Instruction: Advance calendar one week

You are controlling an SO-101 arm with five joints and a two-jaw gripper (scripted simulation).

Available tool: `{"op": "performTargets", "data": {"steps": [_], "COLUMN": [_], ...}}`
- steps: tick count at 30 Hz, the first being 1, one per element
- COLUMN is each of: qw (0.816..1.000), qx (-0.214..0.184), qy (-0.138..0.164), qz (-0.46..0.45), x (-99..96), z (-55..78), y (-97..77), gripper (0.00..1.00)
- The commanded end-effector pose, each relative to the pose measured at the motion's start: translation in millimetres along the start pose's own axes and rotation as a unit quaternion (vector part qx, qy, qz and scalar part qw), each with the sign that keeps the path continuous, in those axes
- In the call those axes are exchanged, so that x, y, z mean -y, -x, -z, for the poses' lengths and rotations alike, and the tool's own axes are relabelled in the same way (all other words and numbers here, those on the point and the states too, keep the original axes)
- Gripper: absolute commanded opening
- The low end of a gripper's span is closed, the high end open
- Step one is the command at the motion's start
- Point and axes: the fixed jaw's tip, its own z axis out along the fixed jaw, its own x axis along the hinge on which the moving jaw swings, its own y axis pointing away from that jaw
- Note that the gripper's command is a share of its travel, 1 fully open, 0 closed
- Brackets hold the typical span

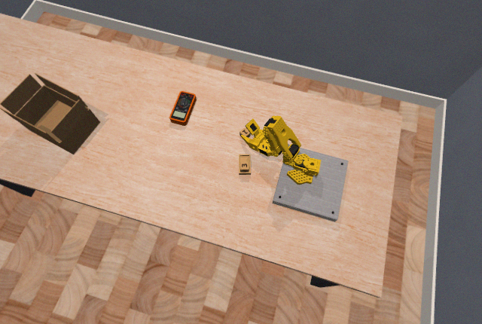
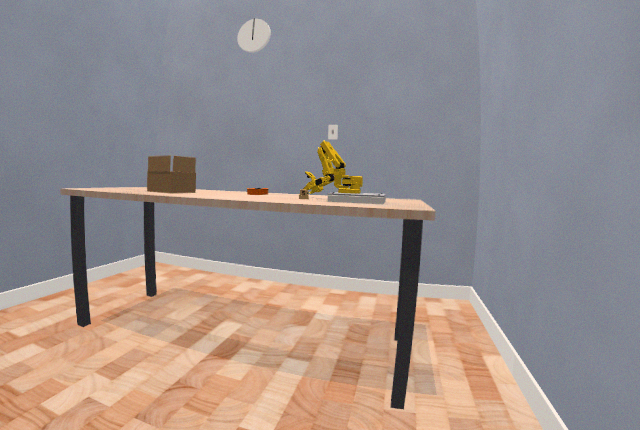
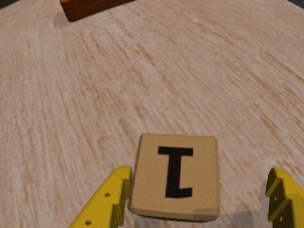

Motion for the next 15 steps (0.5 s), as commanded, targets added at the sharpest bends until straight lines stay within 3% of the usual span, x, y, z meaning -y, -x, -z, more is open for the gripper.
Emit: {"op": "performTargets", "data": {"steps": [1, 4, 6, 8, 15], "qw": [0.994, 0.984, 0.984, 0.968, 0.967], "qx": [0.000, -0.005, -0.005, -0.010, -0.013], "qy": [0.001, 0.000, 0.000, -0.001, -0.004], "qz": [-0.105, -0.176, -0.176, -0.252, -0.255], "x": [-0.7, -1.1, -1.1, -1.1, -1.0], "z": [7.7, 13.0, 13.0, 18.6, 18.8], "y": [3.7, 4.2, 4.2, 5.2, 4.1], "gripper": [0.36, 0.36, 0.36, 0.36, 0.36]}}
